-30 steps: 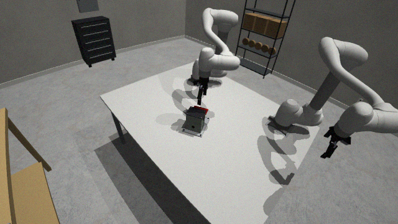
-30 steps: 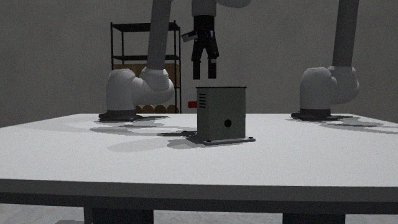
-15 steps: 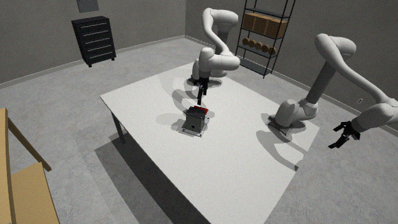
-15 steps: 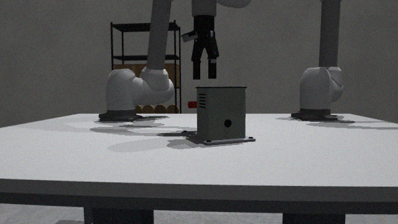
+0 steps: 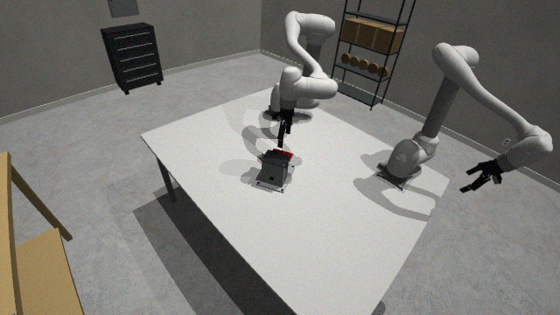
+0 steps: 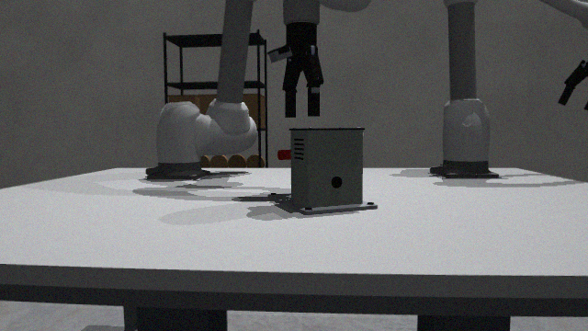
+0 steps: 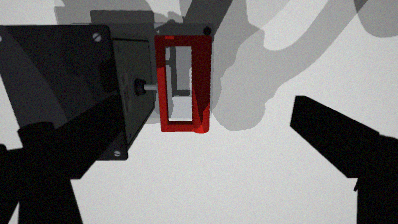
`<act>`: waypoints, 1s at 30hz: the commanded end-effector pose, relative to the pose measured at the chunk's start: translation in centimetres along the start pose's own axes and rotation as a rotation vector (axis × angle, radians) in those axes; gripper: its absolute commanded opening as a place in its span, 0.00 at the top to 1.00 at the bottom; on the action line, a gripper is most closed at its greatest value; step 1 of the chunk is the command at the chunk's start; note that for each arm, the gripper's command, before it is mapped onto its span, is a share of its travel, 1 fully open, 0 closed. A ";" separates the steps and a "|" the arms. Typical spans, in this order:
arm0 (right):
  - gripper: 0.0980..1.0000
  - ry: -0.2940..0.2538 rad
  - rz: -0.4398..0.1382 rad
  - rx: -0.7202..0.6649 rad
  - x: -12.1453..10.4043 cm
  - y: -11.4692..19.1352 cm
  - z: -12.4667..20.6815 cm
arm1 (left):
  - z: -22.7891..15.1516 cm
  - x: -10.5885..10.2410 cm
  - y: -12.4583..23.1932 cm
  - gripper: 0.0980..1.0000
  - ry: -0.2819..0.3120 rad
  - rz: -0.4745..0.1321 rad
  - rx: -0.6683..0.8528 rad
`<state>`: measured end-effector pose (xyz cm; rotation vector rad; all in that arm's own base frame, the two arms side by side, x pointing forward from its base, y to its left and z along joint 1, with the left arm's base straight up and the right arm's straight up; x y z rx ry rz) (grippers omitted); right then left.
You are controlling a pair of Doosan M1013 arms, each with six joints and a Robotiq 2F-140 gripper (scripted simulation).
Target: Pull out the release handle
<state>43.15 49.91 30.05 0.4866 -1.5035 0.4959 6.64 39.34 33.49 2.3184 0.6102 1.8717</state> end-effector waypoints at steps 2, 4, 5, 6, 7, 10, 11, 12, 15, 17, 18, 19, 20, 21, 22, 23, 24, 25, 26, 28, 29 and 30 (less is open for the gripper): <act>0.00 -0.001 -0.001 0.000 0.1 0.0 0.0 | -4.5 -2.1 0.0 0.00 0.059 -0.046 -0.045; 0.00 -0.001 -0.001 0.000 0.1 0.0 0.0 | -5.8 -2.9 0.1 0.00 0.080 -0.058 -0.058; 0.00 -0.001 -0.001 0.000 0.1 0.0 0.0 | -6.3 -3.2 0.2 0.00 0.089 -0.063 -0.064; 0.00 -0.001 -0.001 0.000 0.1 0.0 0.0 | -6.8 -3.5 0.3 0.00 0.098 -0.068 -0.069; 0.00 -0.001 -0.001 0.000 0.1 0.0 0.0 | -7.3 -3.8 0.4 0.00 0.106 -0.071 -0.074; 0.00 -0.001 -0.001 0.000 0.1 0.0 0.0 | -8.3 -4.4 0.7 0.00 0.124 -0.079 -0.085; 0.00 -0.001 -0.001 0.000 0.1 0.0 0.0 | -8.3 -4.4 0.7 0.00 0.124 -0.079 -0.085; 0.00 -0.001 -0.001 0.000 0.1 0.0 0.0 | -8.3 -4.4 0.7 0.00 0.124 -0.079 -0.085; 0.00 -0.001 -0.001 0.000 0.1 0.0 0.0 | -8.9 -4.8 0.8 0.00 0.136 -0.084 -0.091; 0.00 -0.001 -0.001 0.000 0.1 0.0 0.0 | -9.1 -4.9 0.9 0.00 0.140 -0.085 -0.094; 0.00 -0.001 -0.001 0.000 0.1 0.0 0.0 | -9.2 -5.0 0.9 0.00 0.141 -0.086 -0.094; 0.00 -0.001 -0.001 0.000 0.1 0.0 0.0 | -9.2 -5.0 0.9 0.00 0.142 -0.086 -0.095; 0.00 -0.001 -0.001 0.000 0.1 0.0 0.0 | -9.3 -5.0 0.9 0.00 0.143 -0.086 -0.095; 0.00 -0.001 -0.001 0.000 0.1 0.0 0.0 | -9.3 -5.0 0.9 0.00 0.143 -0.086 -0.095; 0.00 -0.001 -0.001 0.000 0.1 0.0 0.0 | -9.3 -5.0 0.9 0.00 0.143 -0.086 -0.095; 0.00 -0.001 -0.001 0.000 0.1 0.0 0.0 | -9.3 -5.0 0.9 0.00 0.143 -0.086 -0.095; 1.00 -0.001 -0.001 0.000 0.1 0.0 0.0 | -9.3 -5.0 0.9 0.00 0.143 -0.086 -0.095; 1.00 -0.001 -0.001 0.000 0.1 0.0 0.0 | -9.3 -5.0 0.9 0.00 0.143 -0.086 -0.095; 1.00 -0.001 -0.001 0.000 0.1 0.0 0.0 | -9.3 -5.0 0.9 0.00 0.143 -0.086 -0.095; 1.00 -0.001 -0.001 0.000 0.1 0.0 0.0 | -9.3 -5.0 0.9 0.00 0.143 -0.086 -0.095; 1.00 -0.001 -0.001 0.000 0.1 0.0 0.0 | -9.3 -5.0 0.9 0.00 0.143 -0.086 -0.095; 1.00 -0.001 -0.001 0.000 0.1 0.0 0.0 | -9.3 -5.0 0.9 0.00 0.143 -0.086 -0.095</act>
Point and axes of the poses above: on each arm, the point where the finger pads meet when closed, its own x axis back along the fingers, its own z axis across the jaws, y = z × x, the point moved 9 cm from there along x, back along the fingers, and after that the axes turned 7 degrees about x, right-handed, at the moved point
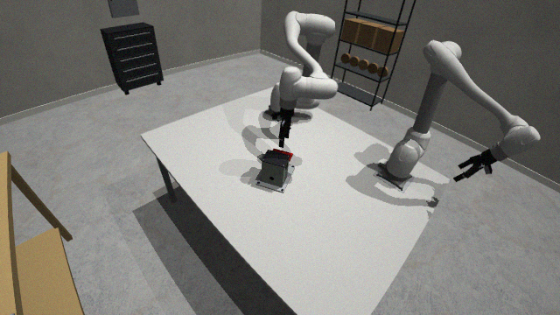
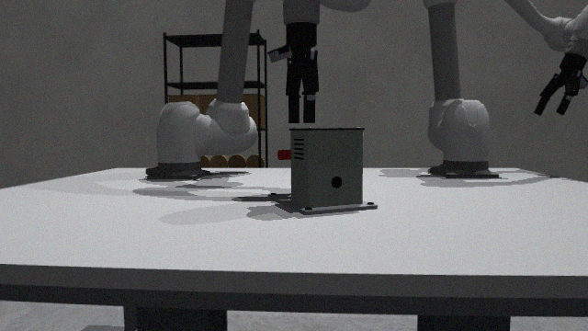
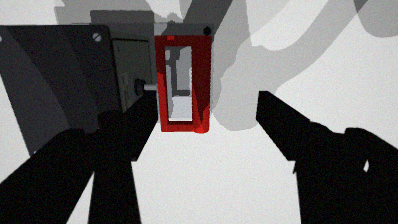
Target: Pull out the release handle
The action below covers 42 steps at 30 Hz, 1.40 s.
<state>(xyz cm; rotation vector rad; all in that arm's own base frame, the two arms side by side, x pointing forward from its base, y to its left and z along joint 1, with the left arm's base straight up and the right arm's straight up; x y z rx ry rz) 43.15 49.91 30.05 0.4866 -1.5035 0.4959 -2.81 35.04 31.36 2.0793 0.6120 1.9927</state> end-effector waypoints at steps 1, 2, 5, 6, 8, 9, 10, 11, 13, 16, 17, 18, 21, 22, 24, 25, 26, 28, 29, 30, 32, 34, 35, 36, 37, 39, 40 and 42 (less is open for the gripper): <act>1.00 -0.001 -0.001 0.000 0.1 0.0 0.0 | 0.0 0.1 0.0 0.00 0.000 0.001 0.000; 1.00 -0.001 -0.001 0.000 0.1 0.0 0.0 | 0.0 0.1 0.0 0.00 0.000 0.001 0.000; 1.00 -0.001 -0.001 0.000 0.1 0.0 0.0 | 0.0 0.1 0.0 0.00 0.000 0.001 0.000; 1.00 -0.001 -0.001 0.000 0.1 0.0 0.0 | 0.0 0.1 0.0 0.00 0.000 0.001 0.000; 1.00 -0.001 -0.001 0.000 0.1 0.0 0.0 | 0.0 0.1 0.0 0.00 0.000 0.001 0.000; 1.00 -0.001 -0.001 0.000 0.1 0.0 0.0 | 0.0 0.1 0.0 0.00 0.000 0.001 0.000; 1.00 -0.001 -0.001 0.000 0.1 0.0 0.0 | 0.0 0.1 0.0 0.00 0.000 0.001 0.000; 1.00 -0.001 -0.001 0.000 0.1 0.0 0.0 | 0.0 0.1 0.0 0.00 0.000 0.001 0.000; 1.00 -0.001 -0.001 0.000 0.1 0.0 0.0 | 0.0 0.1 0.0 0.00 0.000 0.001 0.000; 1.00 -0.001 -0.001 0.000 0.1 0.0 0.0 | 0.0 0.1 0.0 0.00 0.000 0.001 0.000; 1.00 -0.001 -0.001 0.000 0.1 0.0 0.0 | 0.0 0.1 0.0 0.00 0.000 0.001 0.000; 1.00 -0.001 -0.001 0.000 0.1 0.0 0.0 | 0.0 0.1 0.0 0.00 0.000 0.001 0.000; 1.00 -0.001 -0.001 0.000 0.1 0.0 0.0 | 0.0 0.1 0.0 0.00 0.000 0.001 0.000; 1.00 -0.001 -0.001 0.000 0.1 0.0 0.0 | 0.0 0.1 0.0 0.00 0.000 0.001 0.000; 1.00 -0.001 -0.001 0.000 0.1 0.0 0.0 | 0.0 0.1 0.0 0.00 0.000 0.001 0.000; 1.00 -0.001 -0.001 0.000 0.1 0.0 0.0 | 0.0 0.1 0.0 0.00 0.000 0.001 0.000; 1.00 -0.001 -0.001 0.000 0.1 0.0 0.0 | 0.0 0.1 0.0 0.00 0.000 0.001 0.000; 1.00 -0.001 -0.001 0.000 0.1 0.0 0.0 | 0.0 0.1 0.0 0.00 0.000 0.001 0.000; 1.00 -0.001 -0.001 0.000 0.1 0.0 0.0 | 0.0 0.1 0.0 0.00 0.000 0.001 0.000; 1.00 -0.001 -0.001 0.000 0.1 0.0 0.0 | 0.0 0.1 0.0 0.00 0.000 0.001 0.000; 1.00 -0.001 -0.001 0.000 0.1 0.0 0.0 | 0.0 0.1 0.0 0.00 0.000 0.001 0.000; 1.00 -0.001 -0.001 0.000 0.1 0.0 0.0 | 0.0 0.1 0.0 0.00 0.000 0.001 0.000; 1.00 -0.001 -0.001 0.000 0.1 0.0 0.0 | 0.0 0.1 0.0 0.00 0.000 0.001 0.000; 1.00 -0.001 -0.001 0.000 0.1 0.0 0.0 | 0.0 0.1 0.0 0.00 0.000 0.001 0.000; 1.00 -0.001 -0.001 0.000 0.1 0.0 0.0 | 0.0 0.1 0.0 0.00 0.000 0.001 0.000; 0.69 -0.001 -0.001 0.000 0.1 0.0 0.0 | 0.0 0.1 0.0 0.00 0.000 0.001 0.000; 0.69 -0.001 -0.001 0.000 0.1 0.0 0.0 | 0.0 0.1 0.0 0.00 0.000 0.001 0.000; 0.69 -0.001 -0.001 0.000 0.1 0.0 0.0 | 0.0 0.1 0.0 0.00 0.000 0.001 0.000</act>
Point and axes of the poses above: on each arm, the point where the finger pads meet when closed, its own x axis back along the fingers, its own z axis across the jaws, y = z × x, the point moved 9 cm from there along x, back along the fingers, and after that the axes turned 7 degrees about x, right-handed, at the moved point
